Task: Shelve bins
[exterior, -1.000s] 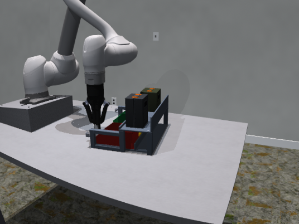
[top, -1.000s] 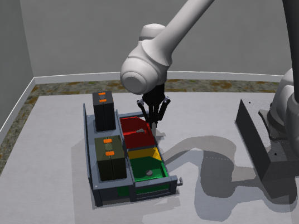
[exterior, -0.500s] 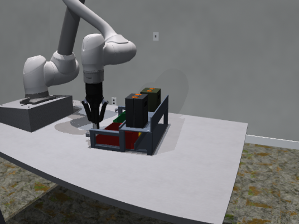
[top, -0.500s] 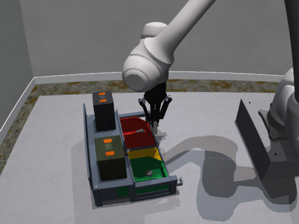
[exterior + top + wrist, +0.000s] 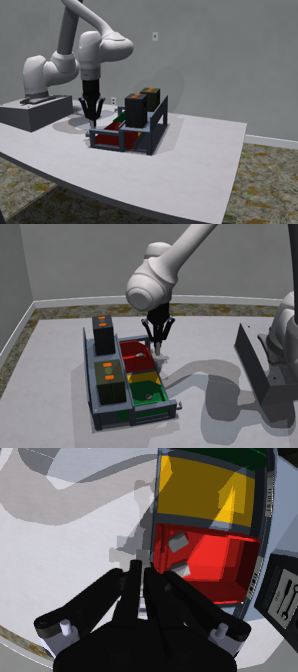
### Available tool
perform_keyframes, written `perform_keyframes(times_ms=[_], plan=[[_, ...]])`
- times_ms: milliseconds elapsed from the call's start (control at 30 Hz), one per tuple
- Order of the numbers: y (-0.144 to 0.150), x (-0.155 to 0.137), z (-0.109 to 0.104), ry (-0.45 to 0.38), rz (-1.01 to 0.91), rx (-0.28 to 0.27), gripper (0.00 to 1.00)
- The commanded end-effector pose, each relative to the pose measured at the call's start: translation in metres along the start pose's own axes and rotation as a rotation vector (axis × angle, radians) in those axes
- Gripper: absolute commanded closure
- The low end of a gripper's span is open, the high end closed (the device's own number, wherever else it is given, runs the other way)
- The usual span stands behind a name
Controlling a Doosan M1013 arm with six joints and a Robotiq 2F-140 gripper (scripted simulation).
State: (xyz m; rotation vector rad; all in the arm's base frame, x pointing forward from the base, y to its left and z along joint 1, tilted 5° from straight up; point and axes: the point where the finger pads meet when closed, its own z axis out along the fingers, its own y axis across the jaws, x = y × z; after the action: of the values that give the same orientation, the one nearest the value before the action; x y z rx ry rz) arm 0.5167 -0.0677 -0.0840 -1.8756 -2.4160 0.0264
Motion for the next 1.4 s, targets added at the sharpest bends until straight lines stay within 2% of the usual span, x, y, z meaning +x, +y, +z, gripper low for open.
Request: perform_keyframes(times_ms=[0, 367, 867, 1133, 1367], plan=[[-0.001, 0.000, -0.001, 0.000, 0.000, 0.000, 0.90], [-0.001, 0.000, -0.004, 0.000, 0.000, 0.000, 0.90], [-0.001, 0.000, -0.049, 0.000, 0.000, 0.000, 0.90], [-0.001, 0.000, -0.060, 0.000, 0.000, 0.000, 0.90], [-0.001, 0.000, -0.061, 0.000, 0.000, 0.000, 0.90]])
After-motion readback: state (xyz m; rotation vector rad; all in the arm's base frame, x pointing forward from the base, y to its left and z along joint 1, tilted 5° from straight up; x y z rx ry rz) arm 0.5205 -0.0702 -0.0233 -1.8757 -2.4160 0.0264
